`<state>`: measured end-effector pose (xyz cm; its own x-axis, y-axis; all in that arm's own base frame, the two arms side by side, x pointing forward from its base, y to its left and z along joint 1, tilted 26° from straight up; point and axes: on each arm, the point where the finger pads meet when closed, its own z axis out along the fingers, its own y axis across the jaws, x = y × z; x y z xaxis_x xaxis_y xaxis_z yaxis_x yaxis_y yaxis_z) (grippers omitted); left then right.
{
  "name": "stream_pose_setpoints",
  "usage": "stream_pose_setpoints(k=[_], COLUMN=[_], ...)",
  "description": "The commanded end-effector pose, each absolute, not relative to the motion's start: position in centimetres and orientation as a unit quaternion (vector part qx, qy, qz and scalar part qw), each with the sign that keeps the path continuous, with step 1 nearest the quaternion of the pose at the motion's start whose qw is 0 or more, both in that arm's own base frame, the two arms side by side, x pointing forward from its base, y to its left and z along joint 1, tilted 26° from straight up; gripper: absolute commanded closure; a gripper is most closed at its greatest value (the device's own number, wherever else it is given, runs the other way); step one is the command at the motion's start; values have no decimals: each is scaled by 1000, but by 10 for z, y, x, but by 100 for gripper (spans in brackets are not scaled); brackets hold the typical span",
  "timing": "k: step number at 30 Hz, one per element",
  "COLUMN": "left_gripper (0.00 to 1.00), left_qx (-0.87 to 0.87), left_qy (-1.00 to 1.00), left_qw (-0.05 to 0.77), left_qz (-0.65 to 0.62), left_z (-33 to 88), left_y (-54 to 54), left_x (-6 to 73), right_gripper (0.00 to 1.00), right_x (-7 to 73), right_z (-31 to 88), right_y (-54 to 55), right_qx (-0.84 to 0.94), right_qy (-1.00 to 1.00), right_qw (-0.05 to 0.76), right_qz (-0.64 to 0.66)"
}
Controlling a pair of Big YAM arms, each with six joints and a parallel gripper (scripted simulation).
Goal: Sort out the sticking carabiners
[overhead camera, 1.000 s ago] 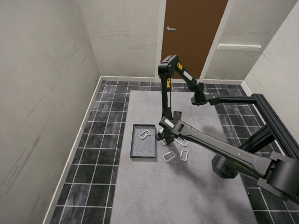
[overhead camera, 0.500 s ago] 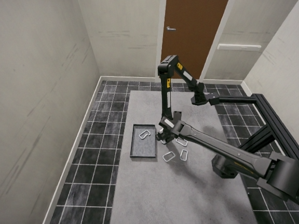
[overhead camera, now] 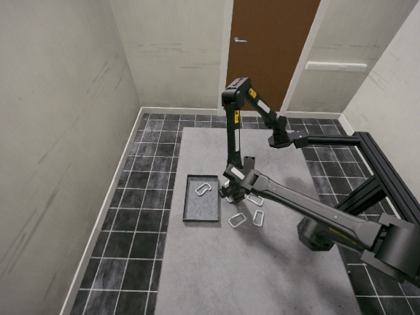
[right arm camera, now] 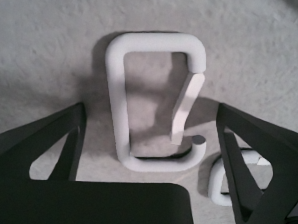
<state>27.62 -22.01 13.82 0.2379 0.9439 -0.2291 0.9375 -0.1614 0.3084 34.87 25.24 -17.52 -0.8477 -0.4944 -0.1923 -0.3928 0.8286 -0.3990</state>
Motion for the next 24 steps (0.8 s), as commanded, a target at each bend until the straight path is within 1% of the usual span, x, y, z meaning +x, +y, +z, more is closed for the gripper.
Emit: stream_pose_setpoints(k=[1, 12, 13, 14, 16, 18, 20, 22, 24], left_gripper=[0, 0, 0, 0, 0, 0, 0, 0, 0], left_qx=[762, 762, 762, 762, 762, 762, 762, 762, 762], left_qy=[613, 613, 613, 613, 613, 613, 613, 613, 613], left_qw=[210, 210, 210, 210, 210, 210, 210, 210, 210], left_qz=[13, 13, 13, 13, 13, 13, 13, 13, 13], left_z=[153, 153, 153, 153, 153, 153, 153, 153, 153], left_y=[-227, -227, -227, -227, -227, -227, -227, -227, -227], left_x=[285, 285, 285, 285, 285, 285, 285, 285, 285], right_gripper=[17, 17, 6, 0, 0, 0, 0, 0, 0], right_x=[354, 351, 352, 348, 346, 361, 367, 367, 366], right_z=[-163, -171, -171, -172, -172, -152, -143, -143, -137], right_y=[261, 258, 259, 261, 267, 271, 273, 273, 279], right_qx=[-239, -241, -242, -254, -279, -273, -309, -309, -361], right_qy=[943, 943, 943, 940, 932, 931, 917, 917, 895], right_qw=[161, 153, 155, 156, 167, 194, 209, 209, 229], right_qz=[-165, -171, -169, -168, -158, -146, -141, -141, -129])
